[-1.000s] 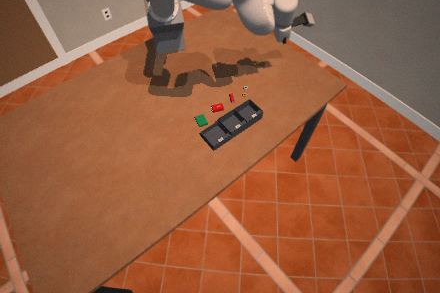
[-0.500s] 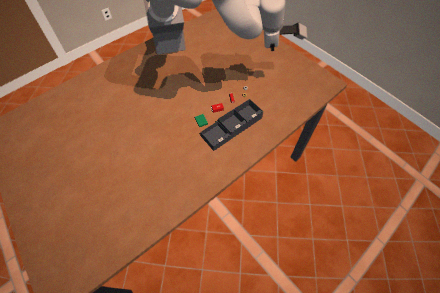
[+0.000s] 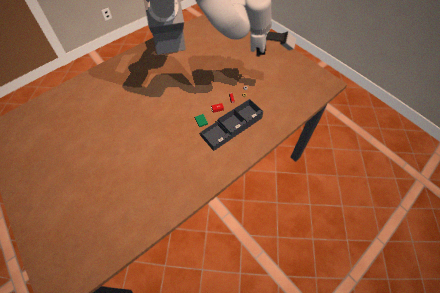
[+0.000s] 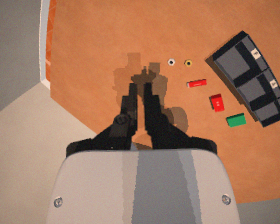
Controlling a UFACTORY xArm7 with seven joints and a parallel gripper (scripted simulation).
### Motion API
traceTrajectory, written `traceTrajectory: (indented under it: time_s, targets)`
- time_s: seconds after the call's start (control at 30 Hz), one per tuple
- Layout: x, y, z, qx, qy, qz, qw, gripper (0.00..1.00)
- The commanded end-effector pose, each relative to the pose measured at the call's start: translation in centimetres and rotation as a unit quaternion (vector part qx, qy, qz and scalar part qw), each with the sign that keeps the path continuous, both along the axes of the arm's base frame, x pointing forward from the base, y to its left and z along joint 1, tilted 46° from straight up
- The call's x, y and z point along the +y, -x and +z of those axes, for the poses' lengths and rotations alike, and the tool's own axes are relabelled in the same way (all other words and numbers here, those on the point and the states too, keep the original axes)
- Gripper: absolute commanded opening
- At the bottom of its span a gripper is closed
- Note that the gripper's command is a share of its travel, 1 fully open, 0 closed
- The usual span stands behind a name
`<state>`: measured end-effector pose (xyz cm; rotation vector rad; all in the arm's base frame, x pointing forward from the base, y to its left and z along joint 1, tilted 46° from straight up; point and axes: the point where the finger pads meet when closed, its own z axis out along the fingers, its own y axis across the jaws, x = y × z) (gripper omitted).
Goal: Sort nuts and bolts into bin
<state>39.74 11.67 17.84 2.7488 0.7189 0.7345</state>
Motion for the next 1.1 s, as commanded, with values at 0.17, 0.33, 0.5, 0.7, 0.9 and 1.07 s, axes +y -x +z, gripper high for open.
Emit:
traceTrajectory:
  time_s: [0.17, 0.33, 0.5, 0.7, 0.9, 1.07]
  targets:
    - [-3.7, 1.3, 0.9, -0.039, -0.006, -0.089, 0.995, 0.07]
    - [-5.4, 1.9, 1.1, -0.052, -0.008, -0.12, 0.991, 0.07]
    - [-7.3, 2.5, 1.2, -0.065, -0.009, -0.151, 0.986, 0.07]
    - [-9.9, 3.6, 1.3, -0.088, -0.01, -0.206, 0.975, 0.07]
    - [-12.7, 4.7, 1.2, -0.112, -0.009, -0.261, 0.959, 0.07]
    - [-15.0, 5.8, 1.2, -0.138, -0.007, -0.315, 0.939, 0.07]
